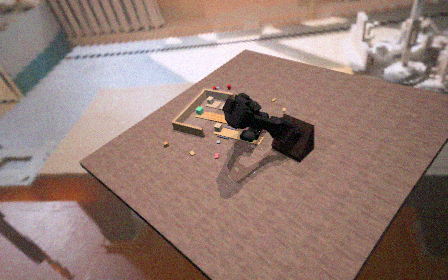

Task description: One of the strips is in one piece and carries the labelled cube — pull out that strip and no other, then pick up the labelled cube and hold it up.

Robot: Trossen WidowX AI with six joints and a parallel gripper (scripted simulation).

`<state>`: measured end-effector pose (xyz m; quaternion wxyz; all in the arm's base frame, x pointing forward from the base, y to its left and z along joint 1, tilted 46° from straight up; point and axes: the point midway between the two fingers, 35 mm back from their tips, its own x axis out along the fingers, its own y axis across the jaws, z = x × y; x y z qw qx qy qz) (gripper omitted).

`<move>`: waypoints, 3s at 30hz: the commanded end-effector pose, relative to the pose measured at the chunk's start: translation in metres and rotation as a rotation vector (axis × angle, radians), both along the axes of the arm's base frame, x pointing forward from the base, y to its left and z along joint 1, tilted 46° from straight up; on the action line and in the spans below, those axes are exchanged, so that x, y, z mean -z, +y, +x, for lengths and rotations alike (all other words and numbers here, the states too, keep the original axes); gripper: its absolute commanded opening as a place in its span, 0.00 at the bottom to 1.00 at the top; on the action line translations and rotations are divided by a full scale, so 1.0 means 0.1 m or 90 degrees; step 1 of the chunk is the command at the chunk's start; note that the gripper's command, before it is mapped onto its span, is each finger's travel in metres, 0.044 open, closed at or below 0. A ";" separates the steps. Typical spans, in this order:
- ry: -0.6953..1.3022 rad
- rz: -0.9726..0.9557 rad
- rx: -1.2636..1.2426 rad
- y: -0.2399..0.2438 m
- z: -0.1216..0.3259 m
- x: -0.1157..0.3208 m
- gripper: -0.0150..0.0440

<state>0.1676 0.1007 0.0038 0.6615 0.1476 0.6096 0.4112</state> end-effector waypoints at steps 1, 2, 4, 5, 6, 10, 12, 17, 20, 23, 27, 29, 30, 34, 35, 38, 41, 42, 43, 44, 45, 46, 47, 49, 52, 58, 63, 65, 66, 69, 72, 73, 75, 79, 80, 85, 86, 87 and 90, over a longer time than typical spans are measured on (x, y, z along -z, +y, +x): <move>0.015 -0.007 -0.007 0.00 -0.08 0.03 0.25; 0.015 -0.007 -0.007 0.00 -0.08 0.03 0.25; 0.015 -0.007 -0.007 0.00 -0.08 0.03 0.25; 0.015 -0.007 -0.007 0.00 -0.08 0.03 0.25; 0.015 -0.007 -0.007 0.00 -0.08 0.03 0.25; 0.015 -0.007 -0.007 0.00 -0.08 0.03 0.25; 0.015 -0.007 -0.007 0.00 -0.08 0.03 0.25; 0.015 -0.007 -0.007 0.00 -0.08 0.03 0.25; 0.015 -0.007 -0.007 0.00 -0.08 0.03 0.25; 0.015 -0.007 -0.007 0.00 -0.08 0.03 0.25; 0.015 -0.007 -0.007 0.00 -0.08 0.03 0.25; 0.015 -0.007 -0.007 0.00 -0.08 0.03 0.25; 0.015 -0.007 -0.007 0.00 -0.08 0.03 0.25; 0.015 -0.007 -0.007 0.00 -0.08 0.03 0.25; 0.015 -0.007 -0.007 0.00 -0.08 0.03 0.25; 0.015 -0.007 -0.007 0.00 -0.08 0.03 0.25; 0.015 -0.007 -0.007 0.00 -0.08 0.03 0.25; 0.015 -0.007 -0.007 0.00 -0.08 0.03 0.25; 0.015 -0.007 -0.007 0.00 -0.08 0.03 0.25; 0.015 -0.007 -0.007 0.00 -0.08 0.03 0.25; 0.015 -0.007 -0.007 0.00 -0.08 0.03 0.25; 0.015 -0.007 -0.007 0.00 -0.08 0.03 0.25; 0.015 -0.007 -0.007 0.00 -0.08 0.03 0.25; 0.003 -0.002 0.000 -0.02 -0.01 -0.01 0.25; 0.009 -0.008 -0.003 -0.19 0.04 -0.17 0.25; 0.014 -0.008 -0.007 -0.30 0.04 -0.29 0.25; -0.042 -0.001 -0.060 -0.22 0.23 -0.30 0.43; -0.045 -0.001 -0.063 -0.21 0.28 -0.32 0.52; -0.045 0.000 -0.063 -0.21 0.32 -0.33 0.57; -0.046 0.000 -0.063 -0.19 0.42 -0.36 0.70; -0.046 0.000 -0.063 -0.17 0.51 -0.39 0.83; -0.047 0.000 -0.063 -0.16 0.54 -0.40 0.88; -0.047 0.000 -0.063 -0.15 0.60 -0.41 0.97; -0.047 0.000 -0.063 -0.12 0.73 -0.45 1.00; -0.047 0.000 -0.063 -0.11 0.76 -0.46 1.00; -0.048 0.000 -0.063 -0.08 0.92 -0.51 1.00; -0.048 0.000 -0.063 -0.07 0.95 -0.52 1.00; -0.048 0.000 -0.063 -0.06 0.98 -0.53 1.00; -0.049 0.000 -0.063 -0.04 1.08 -0.56 1.00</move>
